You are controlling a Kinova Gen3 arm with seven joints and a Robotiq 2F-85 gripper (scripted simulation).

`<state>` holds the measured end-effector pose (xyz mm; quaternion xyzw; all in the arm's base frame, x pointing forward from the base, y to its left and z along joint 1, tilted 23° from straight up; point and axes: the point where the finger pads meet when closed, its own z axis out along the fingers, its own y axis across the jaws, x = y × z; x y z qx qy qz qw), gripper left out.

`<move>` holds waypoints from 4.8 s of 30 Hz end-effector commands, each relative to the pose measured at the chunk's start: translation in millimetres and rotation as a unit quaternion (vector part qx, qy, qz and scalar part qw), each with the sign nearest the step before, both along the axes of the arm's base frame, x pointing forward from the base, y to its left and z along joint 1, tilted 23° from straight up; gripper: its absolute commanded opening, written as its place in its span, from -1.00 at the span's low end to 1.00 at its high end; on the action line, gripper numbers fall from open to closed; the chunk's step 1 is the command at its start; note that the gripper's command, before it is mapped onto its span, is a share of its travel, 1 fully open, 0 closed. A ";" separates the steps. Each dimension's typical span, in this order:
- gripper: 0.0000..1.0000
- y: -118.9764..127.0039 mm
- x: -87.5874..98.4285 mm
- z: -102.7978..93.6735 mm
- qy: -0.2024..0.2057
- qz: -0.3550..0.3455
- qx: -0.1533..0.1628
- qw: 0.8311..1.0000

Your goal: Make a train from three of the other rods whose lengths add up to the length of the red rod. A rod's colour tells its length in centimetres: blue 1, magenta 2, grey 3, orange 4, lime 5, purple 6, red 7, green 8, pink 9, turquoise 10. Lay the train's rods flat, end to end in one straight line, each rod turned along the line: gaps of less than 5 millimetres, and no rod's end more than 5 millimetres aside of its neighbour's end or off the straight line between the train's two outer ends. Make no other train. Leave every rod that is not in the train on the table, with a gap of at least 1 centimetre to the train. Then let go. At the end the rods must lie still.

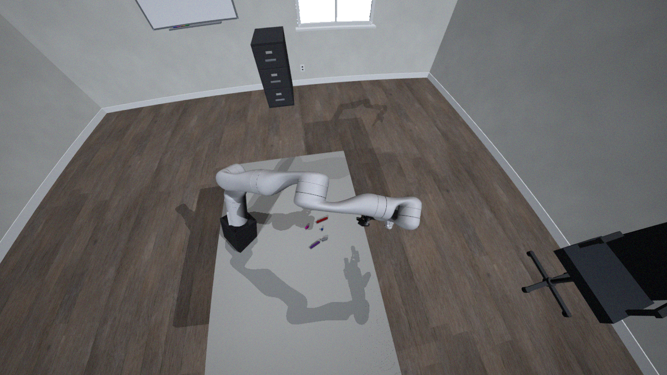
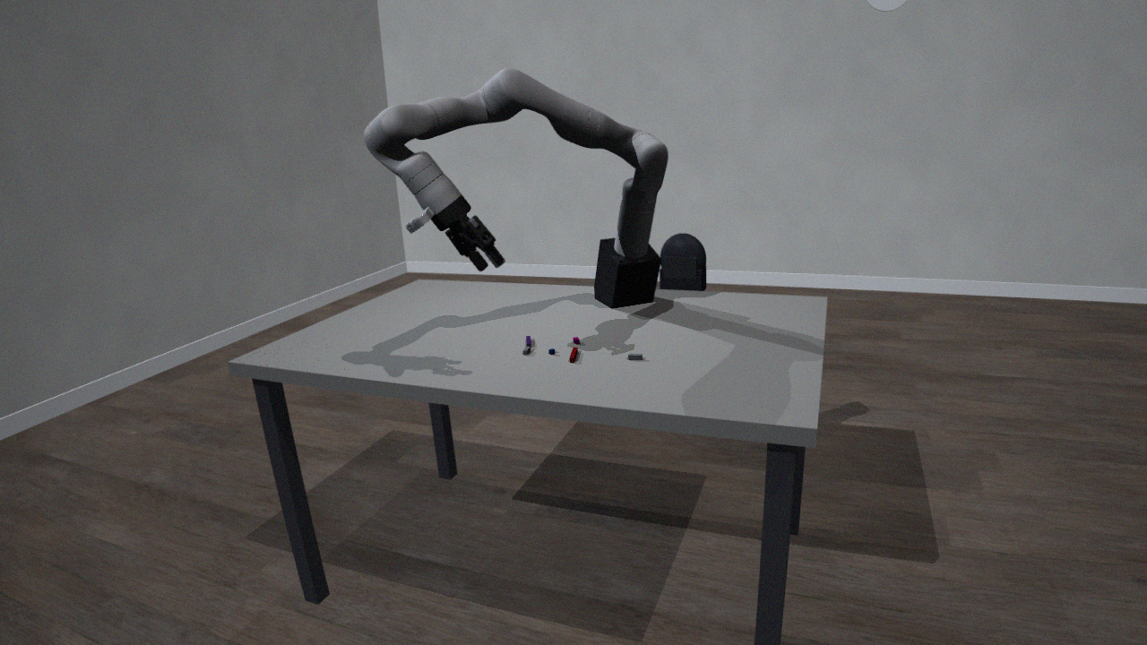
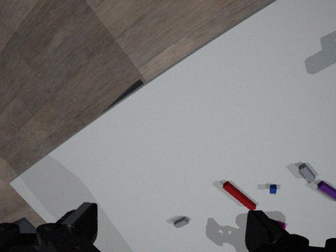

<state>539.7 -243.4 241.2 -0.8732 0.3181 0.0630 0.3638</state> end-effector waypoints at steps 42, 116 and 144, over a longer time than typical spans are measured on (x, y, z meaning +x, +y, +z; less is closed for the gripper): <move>1.00 36.9 9.3 -10.3 0.023 -0.058 -0.022 0.998; 1.00 132.5 -182.3 -137.4 0.148 -0.485 -0.112 0.854; 1.00 132.5 -182.3 -137.4 0.148 -0.485 -0.112 0.854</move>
